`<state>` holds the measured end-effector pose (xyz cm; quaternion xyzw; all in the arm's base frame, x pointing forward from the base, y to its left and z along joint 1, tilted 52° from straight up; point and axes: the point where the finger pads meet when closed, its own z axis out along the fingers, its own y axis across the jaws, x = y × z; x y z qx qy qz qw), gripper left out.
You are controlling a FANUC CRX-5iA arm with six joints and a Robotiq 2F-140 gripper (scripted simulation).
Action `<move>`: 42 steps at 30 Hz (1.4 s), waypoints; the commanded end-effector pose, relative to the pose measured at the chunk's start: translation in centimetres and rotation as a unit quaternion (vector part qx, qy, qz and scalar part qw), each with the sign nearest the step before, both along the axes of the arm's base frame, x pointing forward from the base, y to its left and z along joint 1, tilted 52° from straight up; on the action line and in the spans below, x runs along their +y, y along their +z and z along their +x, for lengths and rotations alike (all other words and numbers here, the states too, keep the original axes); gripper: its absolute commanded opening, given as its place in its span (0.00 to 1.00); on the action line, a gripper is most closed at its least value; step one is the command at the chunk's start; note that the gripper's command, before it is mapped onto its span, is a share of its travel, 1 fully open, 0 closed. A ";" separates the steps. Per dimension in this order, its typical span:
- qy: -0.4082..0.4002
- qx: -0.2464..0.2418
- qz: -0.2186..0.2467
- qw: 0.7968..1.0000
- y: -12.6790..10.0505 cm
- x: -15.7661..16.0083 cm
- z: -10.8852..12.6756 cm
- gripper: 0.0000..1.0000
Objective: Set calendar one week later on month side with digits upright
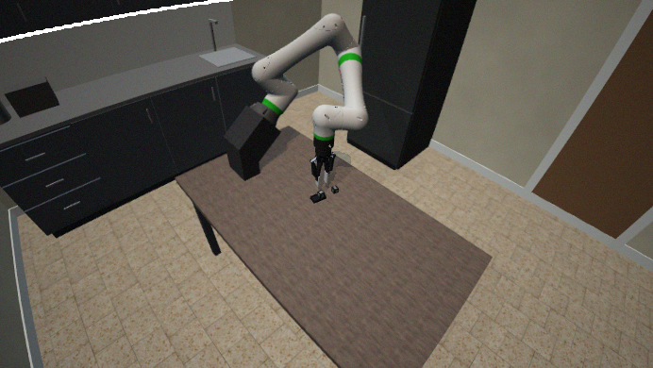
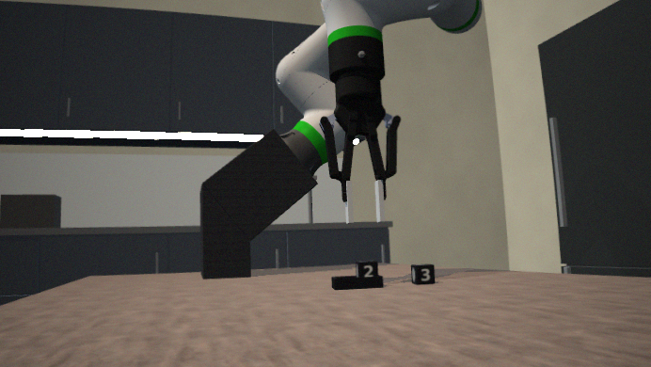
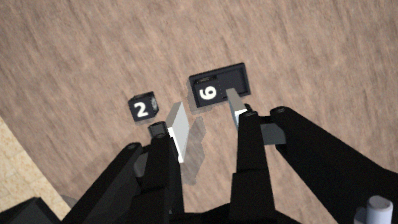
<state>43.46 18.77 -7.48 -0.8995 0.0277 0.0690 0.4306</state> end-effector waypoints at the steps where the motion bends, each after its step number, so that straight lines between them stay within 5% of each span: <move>1: 0.000 0.000 0.000 1.000 0.0 0.0 0.0 0.28; 42: 0.002 0.002 -0.002 1.000 -2.9 3.4 -0.4 0.28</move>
